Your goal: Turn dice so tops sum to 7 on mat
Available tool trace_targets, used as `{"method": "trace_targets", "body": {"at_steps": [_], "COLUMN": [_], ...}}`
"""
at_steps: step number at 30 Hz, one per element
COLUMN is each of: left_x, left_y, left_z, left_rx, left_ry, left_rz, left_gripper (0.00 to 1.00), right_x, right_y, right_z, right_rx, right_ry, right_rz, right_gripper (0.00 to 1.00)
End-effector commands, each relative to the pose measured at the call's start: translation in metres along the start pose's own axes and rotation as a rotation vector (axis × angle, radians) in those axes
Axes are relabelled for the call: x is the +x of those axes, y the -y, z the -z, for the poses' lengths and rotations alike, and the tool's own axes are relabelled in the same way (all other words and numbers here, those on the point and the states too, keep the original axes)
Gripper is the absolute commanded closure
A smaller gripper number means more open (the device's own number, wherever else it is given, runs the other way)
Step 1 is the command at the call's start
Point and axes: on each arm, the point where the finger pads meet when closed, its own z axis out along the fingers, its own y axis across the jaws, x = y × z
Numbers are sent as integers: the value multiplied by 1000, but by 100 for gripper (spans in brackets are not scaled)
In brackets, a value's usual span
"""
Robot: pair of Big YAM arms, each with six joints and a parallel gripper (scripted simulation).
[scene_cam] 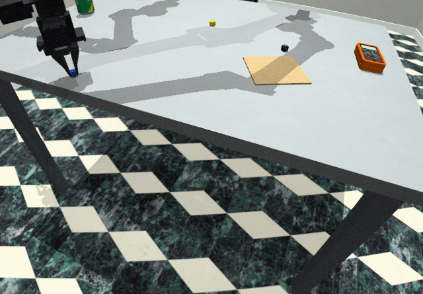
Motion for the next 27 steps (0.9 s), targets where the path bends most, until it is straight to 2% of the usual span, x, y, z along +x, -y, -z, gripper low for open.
{"method": "trace_targets", "body": {"at_steps": [1, 5, 6, 8, 9, 17, 18, 21, 23, 24, 27], "left_x": [-15, -15, -9, 7, -12, -15, 7, 12, 11, -11, -15], "left_y": [7, 6, 8, 17, 23, 21, 15, 13, 12, 6, 5], "left_z": [-10, -9, 0, 33, 54, 114, 102, 104, 113, 89, 90], "left_rx": [6, 3, 10, 45, 67, 71, 47, 41, 40, 6, 1], "left_ry": [0, 0, 0, 1, 4, 4, 3, 1, 0, 0, 0], "left_rz": [33, 32, 30, 13, 39, 45, 16, 9, 9, 39, 43], "left_gripper": [89, 89, 89, 89, 89, 89, 89, 89, 89, 89, 89], "right_x": [-42, -42, -42, -42, -42, -42, -42, -42, -42, -42, -42], "right_y": [5, 5, 5, 5, 5, 5, 5, 5, 5, 5, 5], "right_z": [3, 3, 3, 3, 3, 3, 3, 3, 3, 3, 3], "right_rx": [11, 11, 11, 11, 11, 11, 11, 11, 11, 11, 11], "right_ry": [63, 63, 63, 63, 63, 63, 63, 63, 63, 63, 63], "right_rz": [0, 0, 0, 0, 0, 0, 0, 0, 0, 0, 0], "right_gripper": [0, 0, 0, 0, 0, 0, 0, 0, 0, 0, 0]}}
